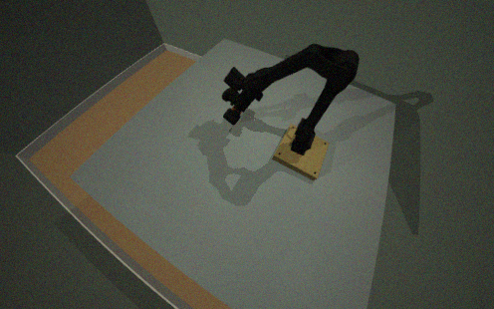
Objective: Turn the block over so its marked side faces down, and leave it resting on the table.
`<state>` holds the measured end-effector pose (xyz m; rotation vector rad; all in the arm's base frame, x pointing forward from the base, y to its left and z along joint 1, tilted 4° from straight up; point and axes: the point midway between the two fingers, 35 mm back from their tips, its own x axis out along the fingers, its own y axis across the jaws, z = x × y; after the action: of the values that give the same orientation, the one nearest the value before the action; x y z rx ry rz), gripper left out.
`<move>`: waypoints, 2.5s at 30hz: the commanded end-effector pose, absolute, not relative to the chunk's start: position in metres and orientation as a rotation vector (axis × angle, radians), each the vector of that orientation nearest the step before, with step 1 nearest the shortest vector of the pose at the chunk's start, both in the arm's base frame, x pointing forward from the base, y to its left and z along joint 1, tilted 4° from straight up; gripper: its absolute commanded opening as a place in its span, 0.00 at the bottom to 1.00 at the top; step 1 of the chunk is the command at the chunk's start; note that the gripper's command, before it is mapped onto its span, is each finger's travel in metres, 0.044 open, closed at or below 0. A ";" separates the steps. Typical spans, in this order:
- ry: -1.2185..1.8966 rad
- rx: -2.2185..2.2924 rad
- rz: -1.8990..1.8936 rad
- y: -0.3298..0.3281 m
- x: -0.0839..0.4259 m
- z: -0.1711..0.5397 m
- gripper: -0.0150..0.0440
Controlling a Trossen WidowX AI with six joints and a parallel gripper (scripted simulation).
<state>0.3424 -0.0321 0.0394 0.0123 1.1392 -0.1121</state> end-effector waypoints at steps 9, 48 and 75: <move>1.039 0.004 -0.108 -0.032 0.344 0.040 0.25; 0.527 -0.027 -0.103 -0.033 0.338 0.014 0.25; 0.519 -0.028 -0.103 -0.033 0.338 0.015 0.83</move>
<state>0.3377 -0.0337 0.0147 -0.0234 0.5188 -0.1072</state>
